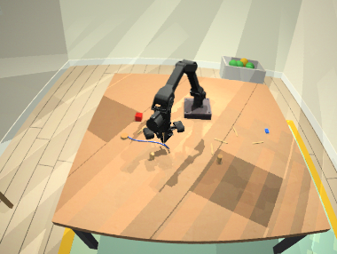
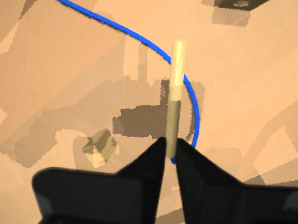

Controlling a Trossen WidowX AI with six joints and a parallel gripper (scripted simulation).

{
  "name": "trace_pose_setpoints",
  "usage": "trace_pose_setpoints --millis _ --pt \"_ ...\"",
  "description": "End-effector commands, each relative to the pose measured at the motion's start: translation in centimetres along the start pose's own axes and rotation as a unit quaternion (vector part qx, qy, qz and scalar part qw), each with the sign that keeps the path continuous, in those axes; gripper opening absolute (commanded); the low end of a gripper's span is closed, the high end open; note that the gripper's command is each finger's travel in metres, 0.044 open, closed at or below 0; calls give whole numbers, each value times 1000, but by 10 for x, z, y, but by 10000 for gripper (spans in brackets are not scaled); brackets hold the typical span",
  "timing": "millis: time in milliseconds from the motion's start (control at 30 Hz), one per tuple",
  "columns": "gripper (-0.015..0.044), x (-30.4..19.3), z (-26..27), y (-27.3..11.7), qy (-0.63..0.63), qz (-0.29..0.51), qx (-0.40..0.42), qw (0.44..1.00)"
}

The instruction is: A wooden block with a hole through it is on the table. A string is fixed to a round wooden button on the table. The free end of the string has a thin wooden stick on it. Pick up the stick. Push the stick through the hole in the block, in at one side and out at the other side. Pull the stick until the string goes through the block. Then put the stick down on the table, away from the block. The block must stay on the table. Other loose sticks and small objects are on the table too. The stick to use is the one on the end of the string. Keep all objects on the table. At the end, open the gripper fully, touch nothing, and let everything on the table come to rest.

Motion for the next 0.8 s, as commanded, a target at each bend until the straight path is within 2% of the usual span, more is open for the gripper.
trace_pose_setpoints --millis 0,767 --pt "0 -1 2 0 29 2 -1 1000" --pt "0 -24 8 -1 28 3 -1 1000"
Point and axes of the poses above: the point midway between the two fingers, 35 mm back from their tips, its own y axis out along the fingers, its own z axis across the jaws, x = y × z, the point moved 8 cm from there along -y, back along the fingers, and after that the axes turned 5 degrees about -y, right-handed, at the moved point
